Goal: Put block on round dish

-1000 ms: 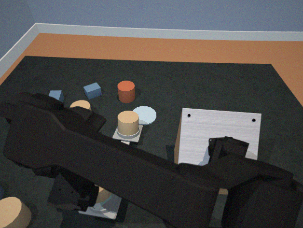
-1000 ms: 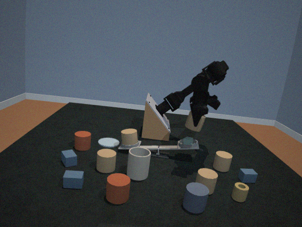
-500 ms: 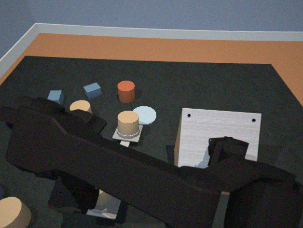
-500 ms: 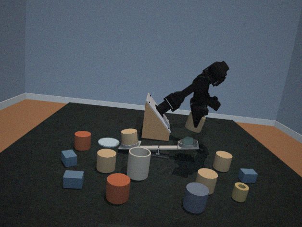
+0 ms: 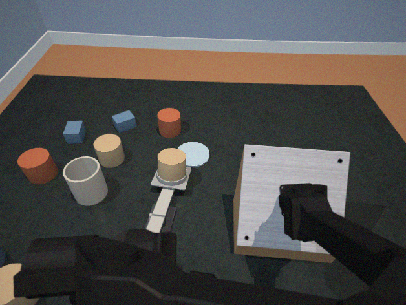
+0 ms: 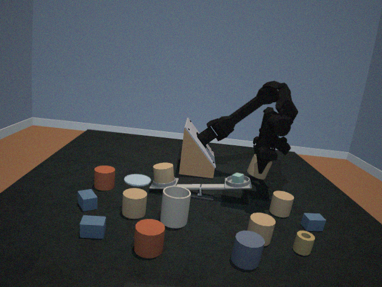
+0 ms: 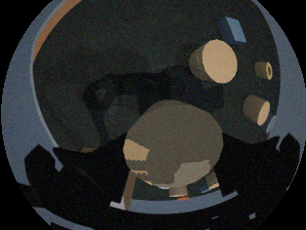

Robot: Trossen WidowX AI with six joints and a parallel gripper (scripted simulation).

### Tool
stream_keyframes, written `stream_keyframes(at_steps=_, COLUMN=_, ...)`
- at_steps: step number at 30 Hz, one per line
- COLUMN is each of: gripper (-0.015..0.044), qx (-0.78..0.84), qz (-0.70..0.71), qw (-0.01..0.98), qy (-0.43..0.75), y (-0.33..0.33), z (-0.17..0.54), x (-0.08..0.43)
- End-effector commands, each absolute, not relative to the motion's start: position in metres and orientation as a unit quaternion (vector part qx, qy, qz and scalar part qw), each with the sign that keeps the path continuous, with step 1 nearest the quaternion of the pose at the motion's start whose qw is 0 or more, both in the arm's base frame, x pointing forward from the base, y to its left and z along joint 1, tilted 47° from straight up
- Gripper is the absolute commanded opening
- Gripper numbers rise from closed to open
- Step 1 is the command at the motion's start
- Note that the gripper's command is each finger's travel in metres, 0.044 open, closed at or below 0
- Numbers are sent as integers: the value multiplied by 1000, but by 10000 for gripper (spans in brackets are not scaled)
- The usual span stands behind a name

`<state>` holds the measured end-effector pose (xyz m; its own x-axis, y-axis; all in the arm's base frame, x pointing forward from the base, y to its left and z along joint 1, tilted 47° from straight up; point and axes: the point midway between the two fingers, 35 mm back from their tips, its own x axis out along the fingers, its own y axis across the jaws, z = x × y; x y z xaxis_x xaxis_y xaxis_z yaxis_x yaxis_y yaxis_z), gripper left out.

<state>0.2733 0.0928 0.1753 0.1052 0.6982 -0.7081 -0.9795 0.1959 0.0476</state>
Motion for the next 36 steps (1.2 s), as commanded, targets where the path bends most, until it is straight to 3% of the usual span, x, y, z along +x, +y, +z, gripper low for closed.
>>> stream_keyframes(at_steps=1, gripper=0, qx=-226, qz=588, qw=713, qy=307, y=114, z=179, x=260)
stream_keyframes(at_steps=10, gripper=0, qx=-214, qz=593, qw=718, qy=295, y=150, z=182, x=229)
stream_keyframes(at_steps=36, gripper=0, qx=-213, qz=594, qw=718, qy=294, y=189, z=147, x=235)
